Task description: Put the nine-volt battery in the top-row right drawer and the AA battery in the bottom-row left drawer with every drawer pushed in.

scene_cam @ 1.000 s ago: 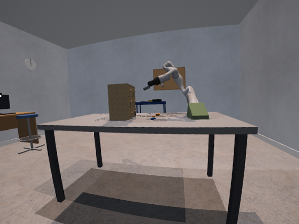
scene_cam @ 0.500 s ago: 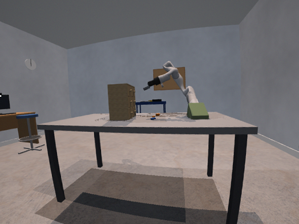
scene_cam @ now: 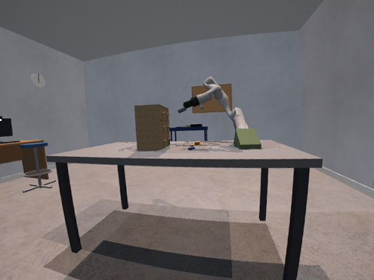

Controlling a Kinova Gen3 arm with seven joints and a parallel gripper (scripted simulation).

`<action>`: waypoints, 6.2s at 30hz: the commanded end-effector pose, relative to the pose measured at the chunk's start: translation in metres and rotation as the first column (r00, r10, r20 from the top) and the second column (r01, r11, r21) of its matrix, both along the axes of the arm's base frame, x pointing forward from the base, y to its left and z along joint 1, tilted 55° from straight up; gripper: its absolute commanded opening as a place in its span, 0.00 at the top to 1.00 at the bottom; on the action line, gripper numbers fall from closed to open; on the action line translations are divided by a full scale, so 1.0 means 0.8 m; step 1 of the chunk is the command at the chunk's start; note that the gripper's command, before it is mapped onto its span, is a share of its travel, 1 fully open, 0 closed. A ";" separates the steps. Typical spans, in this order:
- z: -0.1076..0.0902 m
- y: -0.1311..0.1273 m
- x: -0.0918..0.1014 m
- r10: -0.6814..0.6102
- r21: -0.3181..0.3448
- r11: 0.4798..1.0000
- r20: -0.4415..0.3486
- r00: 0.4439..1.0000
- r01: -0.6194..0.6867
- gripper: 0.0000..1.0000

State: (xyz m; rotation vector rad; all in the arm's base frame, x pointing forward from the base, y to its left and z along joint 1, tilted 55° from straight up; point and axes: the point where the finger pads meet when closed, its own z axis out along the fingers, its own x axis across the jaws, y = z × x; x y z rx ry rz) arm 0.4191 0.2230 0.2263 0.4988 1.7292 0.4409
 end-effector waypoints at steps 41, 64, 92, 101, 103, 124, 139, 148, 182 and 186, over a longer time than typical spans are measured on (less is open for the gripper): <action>-0.014 0.000 0.071 -0.009 0.001 1.000 0.001 1.000 0.009 0.33; -0.013 0.001 0.070 -0.009 0.001 1.000 0.001 1.000 0.009 0.33; -0.013 0.004 0.079 -0.009 0.001 1.000 0.001 1.000 0.009 0.33; -0.013 0.008 0.094 -0.009 0.001 1.000 0.001 1.000 0.009 0.33; -0.013 0.010 0.098 -0.009 0.001 1.000 0.001 1.000 0.009 0.33; -0.013 0.014 0.112 -0.009 0.001 1.000 0.001 1.000 0.009 0.33; -0.013 0.014 0.112 -0.009 0.001 1.000 0.001 1.000 0.009 0.33; -0.013 0.014 0.112 -0.009 0.001 1.000 0.001 1.000 0.009 0.63; -0.013 0.012 0.106 -0.009 0.001 1.000 0.001 1.000 0.009 0.63; -0.013 0.011 0.103 -0.009 0.001 1.000 0.001 1.000 0.009 0.63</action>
